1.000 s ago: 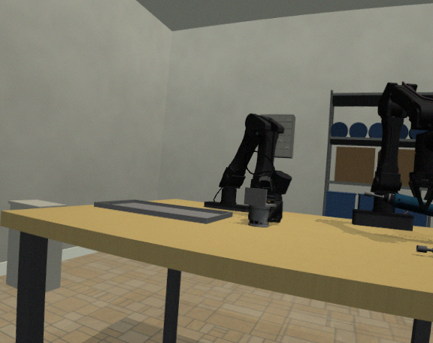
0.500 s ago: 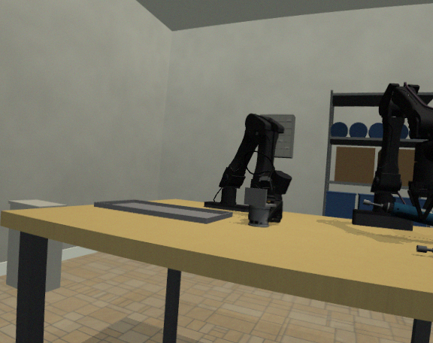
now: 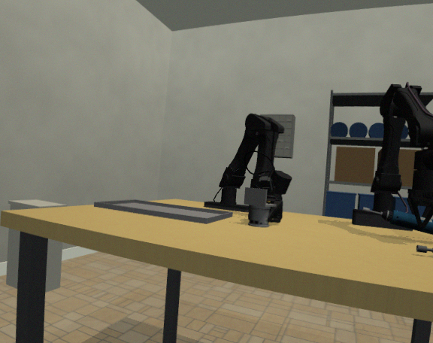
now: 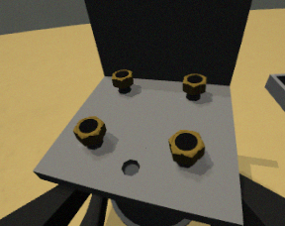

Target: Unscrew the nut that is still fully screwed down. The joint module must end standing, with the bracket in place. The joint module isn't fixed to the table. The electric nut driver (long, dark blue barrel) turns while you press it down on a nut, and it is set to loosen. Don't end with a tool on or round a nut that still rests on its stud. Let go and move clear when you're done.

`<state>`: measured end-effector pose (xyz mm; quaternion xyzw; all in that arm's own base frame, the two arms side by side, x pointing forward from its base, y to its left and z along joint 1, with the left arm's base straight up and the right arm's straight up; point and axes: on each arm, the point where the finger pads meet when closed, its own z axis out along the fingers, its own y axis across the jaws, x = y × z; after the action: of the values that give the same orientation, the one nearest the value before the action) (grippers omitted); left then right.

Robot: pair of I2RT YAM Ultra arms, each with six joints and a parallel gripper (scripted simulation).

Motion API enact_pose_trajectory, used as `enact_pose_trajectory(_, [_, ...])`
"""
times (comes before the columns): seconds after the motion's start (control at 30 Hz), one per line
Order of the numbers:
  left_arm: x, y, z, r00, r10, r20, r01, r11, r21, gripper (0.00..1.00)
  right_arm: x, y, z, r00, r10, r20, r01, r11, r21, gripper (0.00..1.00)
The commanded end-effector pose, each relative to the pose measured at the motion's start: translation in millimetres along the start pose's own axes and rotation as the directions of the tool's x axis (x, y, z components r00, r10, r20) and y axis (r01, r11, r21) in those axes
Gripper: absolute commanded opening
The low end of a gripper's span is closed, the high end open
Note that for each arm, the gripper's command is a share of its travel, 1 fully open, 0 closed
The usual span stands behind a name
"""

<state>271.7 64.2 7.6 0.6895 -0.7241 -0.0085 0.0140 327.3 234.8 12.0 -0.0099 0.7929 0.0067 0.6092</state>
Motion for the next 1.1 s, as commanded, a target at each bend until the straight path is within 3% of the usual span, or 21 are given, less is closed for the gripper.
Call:
enact_pose_trajectory(0.0, [1,-8,-3,1.0,0.001,0.013,-0.002,0.999,0.054,0.42,2,2,3,1.0,-0.002,-0.011,0.002,1.0,-0.003,0.59])
enact_pose_trajectory(0.17, [-3,-22,-13,1.0,0.0,0.024,-0.002,0.996,0.094,0.42,2,2,3,1.0,-0.002,-0.011,0.002,1.0,-0.003,0.59])
enact_pose_trajectory(0.4, [1,-6,6,1.0,0.001,0.007,-0.001,1.0,0.031,0.42,2,2,3,1.0,-0.002,-0.011,0.002,1.0,-0.003,0.59])
enact_pose_trajectory(0.7, [-2,-10,2,1.0,0.0,0.012,0.0,0.999,0.042,0.42,2,2,3,1.0,-0.002,-0.011,0.002,1.0,-0.003,0.59])
enact_pose_trajectory(0.83, [2,-6,13,1.0,0.001,0.005,-0.001,1.0,0.024,0.42,2,2,3,1.0,-0.002,-0.011,0.002,1.0,-0.003,0.59])
enact_pose_trajectory(0.93, [0,-13,5,1.0,0.001,0.016,-0.002,0.998,0.064,0.42,2,2,3,1.0,-0.002,-0.011,0.002,1.0,-0.003,0.59])
enact_pose_trajectory(1.07, [2,-5,19,1.0,0.001,0.005,-0.001,1.0,0.023,0.42,2,2,3,1.0,-0.002,-0.011,0.002,1.0,-0.003,0.59])
